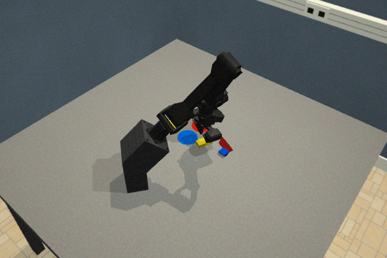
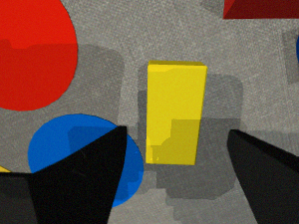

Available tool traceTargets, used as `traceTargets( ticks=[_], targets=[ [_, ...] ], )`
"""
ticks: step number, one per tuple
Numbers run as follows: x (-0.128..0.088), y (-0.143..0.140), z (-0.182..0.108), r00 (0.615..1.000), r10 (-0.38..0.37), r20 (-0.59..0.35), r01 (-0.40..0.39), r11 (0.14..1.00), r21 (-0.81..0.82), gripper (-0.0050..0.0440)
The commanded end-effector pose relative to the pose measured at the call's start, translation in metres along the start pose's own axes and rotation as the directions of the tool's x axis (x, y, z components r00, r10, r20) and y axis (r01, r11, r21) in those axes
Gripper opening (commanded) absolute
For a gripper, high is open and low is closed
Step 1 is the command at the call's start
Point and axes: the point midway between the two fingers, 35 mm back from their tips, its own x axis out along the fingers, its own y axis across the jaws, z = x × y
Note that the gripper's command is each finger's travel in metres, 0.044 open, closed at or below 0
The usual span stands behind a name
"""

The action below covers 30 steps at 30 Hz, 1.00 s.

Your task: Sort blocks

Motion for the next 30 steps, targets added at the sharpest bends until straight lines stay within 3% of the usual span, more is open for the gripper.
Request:
traceTargets(
  ticks=[1,14,16,30],
  targets=[
    [0.01,0.001,0.005,1.0,0.005,0.012,-0.005,1.0,0.003,0.0265],
    [0.025,0.001,0.004,1.0,0.005,0.012,-0.005,1.0,0.003,0.0265],
    [0.025,0.0,0.004,1.0,0.003,0.011,-0.003,1.0,0.002,0.0217],
    [0.023,0.0,0.005,1.0,0.004,0.017,-0.004,1.0,0.006,0.0137]
  ],
)
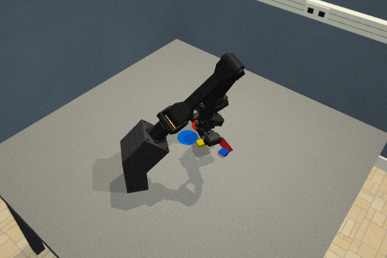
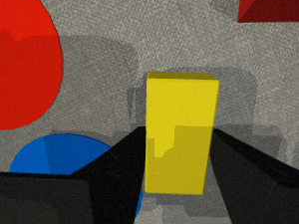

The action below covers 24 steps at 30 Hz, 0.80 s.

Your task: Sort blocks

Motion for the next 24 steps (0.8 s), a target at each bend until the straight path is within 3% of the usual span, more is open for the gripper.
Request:
traceTargets(
  ticks=[1,6,9,24],
  targets=[
    [-0.001,0.0,0.003,1.0,0.002,0.008,-0.002,1.0,0.003,0.013],
    [0.001,0.001,0.003,1.0,0.002,0.004,-0.002,1.0,0.001,0.0085],
    [0.0,0.001,0.004,1.0,0.002,0.004,-0.002,1.0,0.002,0.0085],
    [-0.049,0.009,0.014,1.0,0.008,0.016,-0.008,1.0,0.014,0.0085]
  ],
)
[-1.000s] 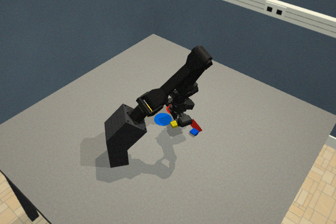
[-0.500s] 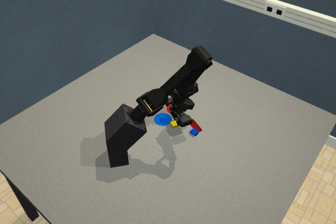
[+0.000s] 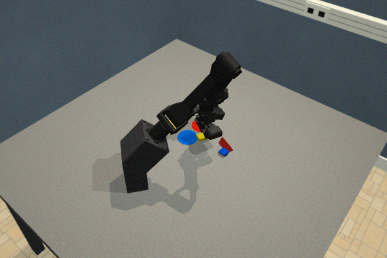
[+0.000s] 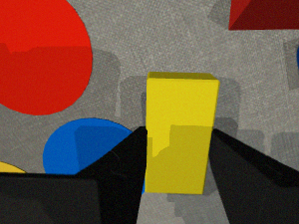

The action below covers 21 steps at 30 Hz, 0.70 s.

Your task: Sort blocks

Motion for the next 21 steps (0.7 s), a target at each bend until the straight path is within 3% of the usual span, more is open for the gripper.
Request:
traceTargets(
  ticks=[1,21],
  targets=[
    [-0.018,0.002,0.009,1.0,0.007,0.023,-0.007,1.0,0.015,0.0085],
    [-0.074,-0.001,0.006,1.0,0.009,0.025,-0.01,1.0,0.016,0.0085]
  ],
)
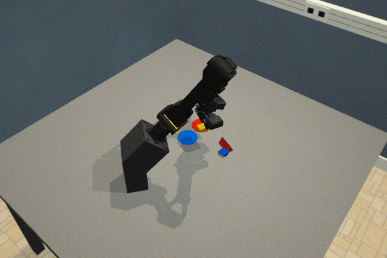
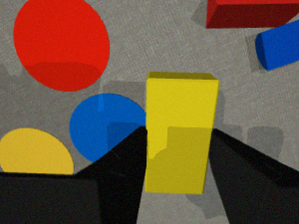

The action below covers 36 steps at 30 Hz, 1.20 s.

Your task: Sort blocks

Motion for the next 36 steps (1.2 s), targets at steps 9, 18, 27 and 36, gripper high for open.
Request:
traceTargets(
  ticks=[9,18,27,36],
  targets=[
    [-0.033,-0.005,0.003,1.0,0.01,0.026,-0.01,1.0,0.015,0.0085],
    [-0.028,0.005,-0.001,1.0,0.018,0.008,-0.018,1.0,0.018,0.0085],
    [-0.022,0.025,-0.006,0.999,0.045,-0.005,-0.045,0.998,0.047,0.0085],
    [-0.017,0.041,-0.011,0.999,0.048,-0.011,-0.047,0.997,0.057,0.0085]
  ],
)
